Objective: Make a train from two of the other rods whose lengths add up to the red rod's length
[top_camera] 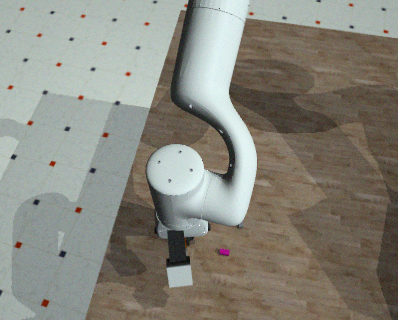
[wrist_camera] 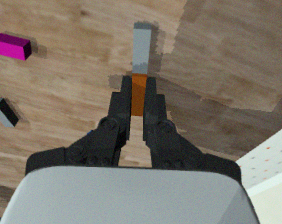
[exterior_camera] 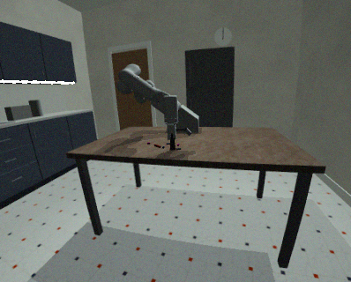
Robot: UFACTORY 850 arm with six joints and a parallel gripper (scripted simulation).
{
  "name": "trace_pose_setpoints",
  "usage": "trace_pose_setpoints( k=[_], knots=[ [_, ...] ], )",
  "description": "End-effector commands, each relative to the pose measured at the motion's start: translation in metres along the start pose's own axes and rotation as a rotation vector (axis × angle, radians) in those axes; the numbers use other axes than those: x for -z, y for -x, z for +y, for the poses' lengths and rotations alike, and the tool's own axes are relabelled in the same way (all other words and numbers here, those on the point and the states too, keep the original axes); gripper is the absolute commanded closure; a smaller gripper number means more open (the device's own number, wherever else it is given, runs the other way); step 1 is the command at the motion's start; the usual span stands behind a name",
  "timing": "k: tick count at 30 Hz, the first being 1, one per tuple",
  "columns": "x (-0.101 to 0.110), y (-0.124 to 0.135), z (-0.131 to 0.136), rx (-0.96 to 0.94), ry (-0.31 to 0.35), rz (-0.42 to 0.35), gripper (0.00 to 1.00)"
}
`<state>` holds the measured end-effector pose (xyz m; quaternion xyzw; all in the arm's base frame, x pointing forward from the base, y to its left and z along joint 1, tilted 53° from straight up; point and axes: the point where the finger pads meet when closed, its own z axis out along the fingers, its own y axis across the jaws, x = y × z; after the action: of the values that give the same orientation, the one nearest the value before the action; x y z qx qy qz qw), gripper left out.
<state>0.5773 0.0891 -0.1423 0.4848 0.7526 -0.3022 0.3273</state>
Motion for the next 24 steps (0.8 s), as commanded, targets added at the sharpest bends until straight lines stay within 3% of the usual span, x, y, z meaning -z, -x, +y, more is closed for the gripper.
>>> trace_pose_setpoints(
  k=[1,11,24],
  knots=[
    [0.0009,0.0001,0.0008,-0.001,0.002,0.0,0.92],
    [0.0009,0.0001,0.0008,-0.001,0.002,0.0,0.76],
    [0.0017,0.0001,0.0008,-0.001,0.002,0.0,0.76]
  ],
)
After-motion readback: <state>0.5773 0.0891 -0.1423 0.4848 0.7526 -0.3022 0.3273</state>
